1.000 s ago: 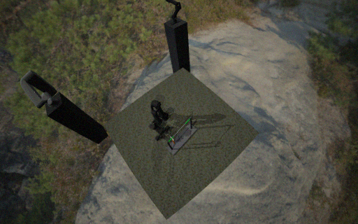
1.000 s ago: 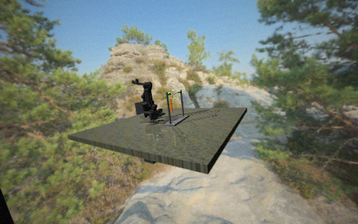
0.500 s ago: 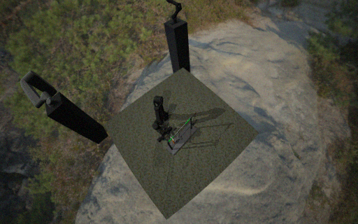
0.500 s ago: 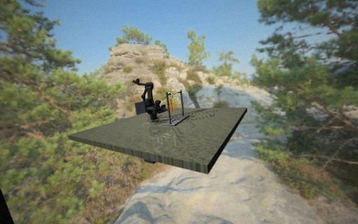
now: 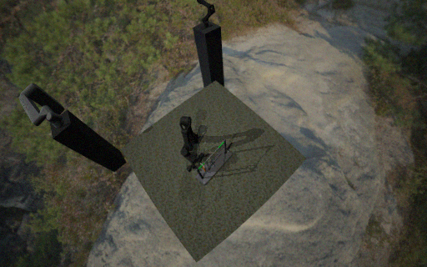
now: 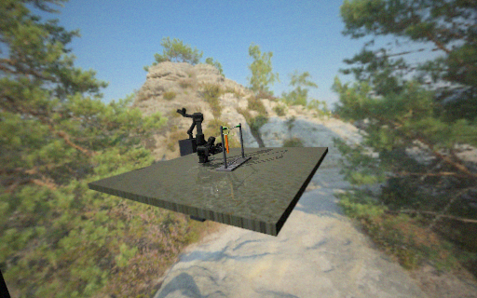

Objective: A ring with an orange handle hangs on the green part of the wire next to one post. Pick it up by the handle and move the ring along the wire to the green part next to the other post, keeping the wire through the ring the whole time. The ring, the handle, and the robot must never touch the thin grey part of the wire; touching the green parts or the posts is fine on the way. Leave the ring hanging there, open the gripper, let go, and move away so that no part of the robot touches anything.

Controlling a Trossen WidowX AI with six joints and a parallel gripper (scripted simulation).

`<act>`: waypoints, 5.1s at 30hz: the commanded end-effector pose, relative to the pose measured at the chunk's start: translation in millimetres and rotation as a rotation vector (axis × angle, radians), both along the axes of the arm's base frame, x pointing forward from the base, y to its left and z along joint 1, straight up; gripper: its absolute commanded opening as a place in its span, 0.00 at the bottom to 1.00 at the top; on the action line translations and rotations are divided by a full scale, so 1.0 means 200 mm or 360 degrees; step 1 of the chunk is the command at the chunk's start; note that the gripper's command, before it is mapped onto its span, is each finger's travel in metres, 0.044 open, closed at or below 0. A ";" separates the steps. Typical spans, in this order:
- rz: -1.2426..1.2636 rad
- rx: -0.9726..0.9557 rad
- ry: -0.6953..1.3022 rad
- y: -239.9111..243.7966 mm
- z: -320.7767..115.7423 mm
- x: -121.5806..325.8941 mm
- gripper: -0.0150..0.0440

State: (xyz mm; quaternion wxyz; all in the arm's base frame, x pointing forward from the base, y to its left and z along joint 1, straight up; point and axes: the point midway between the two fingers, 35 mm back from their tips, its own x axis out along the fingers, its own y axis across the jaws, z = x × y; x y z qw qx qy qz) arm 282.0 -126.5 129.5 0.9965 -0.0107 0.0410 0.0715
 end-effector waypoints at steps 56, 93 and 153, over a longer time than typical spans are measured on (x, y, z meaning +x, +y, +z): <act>0.0002 -0.0001 -0.0017 0.06 -0.01 0.26 0.44; -0.0007 -0.0001 -0.0019 0.06 0.06 0.26 0.00; 0.0066 -0.0109 -0.0040 0.24 0.06 0.24 0.00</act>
